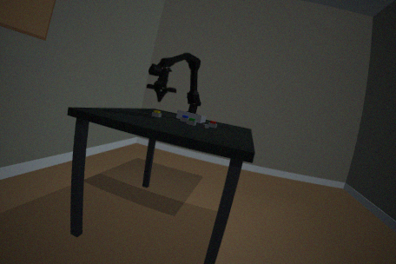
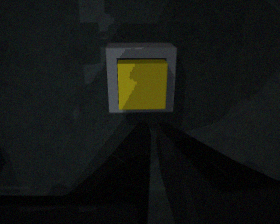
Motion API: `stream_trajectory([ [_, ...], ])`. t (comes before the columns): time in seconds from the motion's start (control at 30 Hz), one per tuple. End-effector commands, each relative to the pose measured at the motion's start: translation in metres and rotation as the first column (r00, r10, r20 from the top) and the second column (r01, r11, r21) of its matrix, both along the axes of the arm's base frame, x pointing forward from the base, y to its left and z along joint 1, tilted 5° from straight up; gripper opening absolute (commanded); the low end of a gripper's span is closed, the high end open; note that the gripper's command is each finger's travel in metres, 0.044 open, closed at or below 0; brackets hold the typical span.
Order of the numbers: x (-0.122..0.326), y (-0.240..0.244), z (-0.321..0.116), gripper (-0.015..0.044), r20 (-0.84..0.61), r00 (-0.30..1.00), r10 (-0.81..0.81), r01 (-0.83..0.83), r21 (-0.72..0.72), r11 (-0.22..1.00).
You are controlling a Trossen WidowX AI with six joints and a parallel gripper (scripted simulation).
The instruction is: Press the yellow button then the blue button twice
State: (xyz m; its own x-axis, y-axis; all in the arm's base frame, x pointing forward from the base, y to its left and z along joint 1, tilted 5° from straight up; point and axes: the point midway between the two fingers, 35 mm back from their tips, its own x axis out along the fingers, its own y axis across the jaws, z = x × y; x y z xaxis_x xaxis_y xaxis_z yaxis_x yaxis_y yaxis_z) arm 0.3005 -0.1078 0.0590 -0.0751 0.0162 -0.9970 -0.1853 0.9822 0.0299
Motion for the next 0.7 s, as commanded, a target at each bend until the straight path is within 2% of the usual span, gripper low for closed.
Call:
stream_trajectory([
  [0.0, 0.002, 0.0, 0.03, 0.002, 0.02, 1.0, -0.003, 0.003, -0.001, 1.0],
  [0.17, -0.001, 0.012, 0.032, 0.002, 0.02, 1.0, -0.003, 0.003, 0.0, 1.0],
  [0.47, -0.086, 0.138, 0.04, 0.002, 0.014, 1.0, -0.003, 0.003, 0.01, 1.0],
  [0.53, -0.102, 0.149, 0.039, 0.002, 0.012, 1.0, -0.003, 0.003, 0.011, 1.0],
  [0.67, -0.104, 0.151, 0.038, 0.002, 0.012, 1.0, -0.003, 0.003, 0.012, 1.0],
])
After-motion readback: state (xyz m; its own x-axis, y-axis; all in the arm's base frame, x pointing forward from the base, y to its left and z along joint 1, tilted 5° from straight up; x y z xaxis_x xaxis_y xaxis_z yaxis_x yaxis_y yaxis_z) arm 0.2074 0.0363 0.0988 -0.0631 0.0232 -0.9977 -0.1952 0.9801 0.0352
